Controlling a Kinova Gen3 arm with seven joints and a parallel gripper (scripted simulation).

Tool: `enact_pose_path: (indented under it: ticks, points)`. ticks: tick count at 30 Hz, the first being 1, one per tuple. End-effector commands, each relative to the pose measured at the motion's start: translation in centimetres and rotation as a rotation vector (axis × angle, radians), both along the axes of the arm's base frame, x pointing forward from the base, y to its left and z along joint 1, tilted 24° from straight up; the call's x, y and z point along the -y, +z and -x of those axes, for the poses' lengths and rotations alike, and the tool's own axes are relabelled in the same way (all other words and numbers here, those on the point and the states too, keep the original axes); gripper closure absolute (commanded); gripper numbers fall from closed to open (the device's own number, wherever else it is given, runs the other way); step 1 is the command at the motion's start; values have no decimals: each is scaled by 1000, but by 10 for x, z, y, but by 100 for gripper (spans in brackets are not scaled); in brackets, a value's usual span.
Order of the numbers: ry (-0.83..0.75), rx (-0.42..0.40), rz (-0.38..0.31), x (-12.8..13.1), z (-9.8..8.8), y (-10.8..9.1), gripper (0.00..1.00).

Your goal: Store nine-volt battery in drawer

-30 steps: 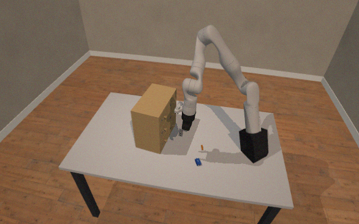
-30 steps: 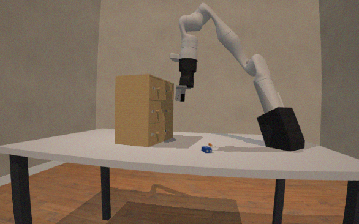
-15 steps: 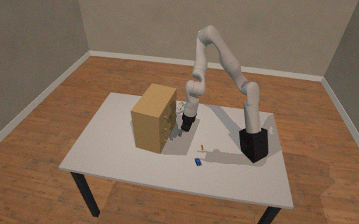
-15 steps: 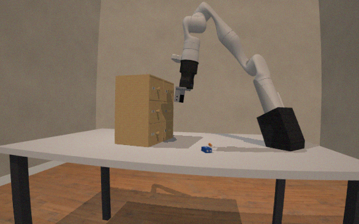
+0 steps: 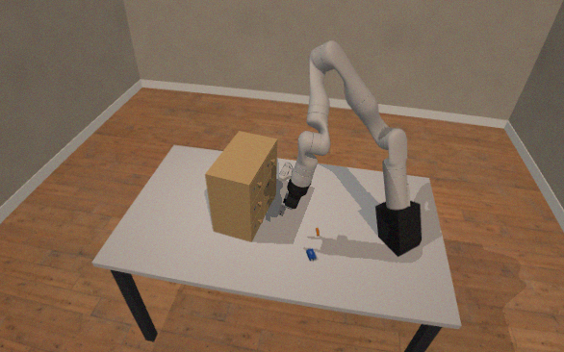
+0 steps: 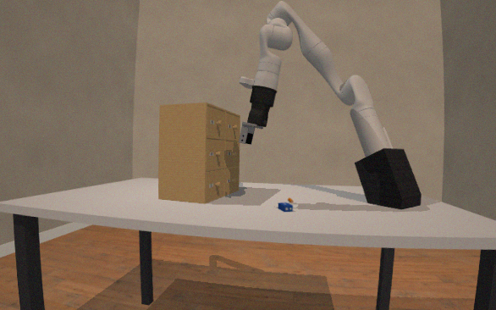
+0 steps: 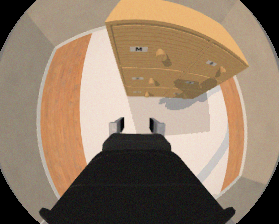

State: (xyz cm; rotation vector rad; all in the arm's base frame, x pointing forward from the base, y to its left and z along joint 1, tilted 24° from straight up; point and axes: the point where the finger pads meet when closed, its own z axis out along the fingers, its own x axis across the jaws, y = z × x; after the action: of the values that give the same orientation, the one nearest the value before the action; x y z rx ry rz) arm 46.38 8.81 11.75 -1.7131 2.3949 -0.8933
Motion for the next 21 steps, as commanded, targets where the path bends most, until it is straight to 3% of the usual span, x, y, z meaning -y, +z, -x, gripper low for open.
enact_pose_path:
  ticks: [1, 21]
  points:
    - [11, 10, 9, -1, 1, -2, 0]
    - [50, 135, 62, 5, -9, -10, 0]
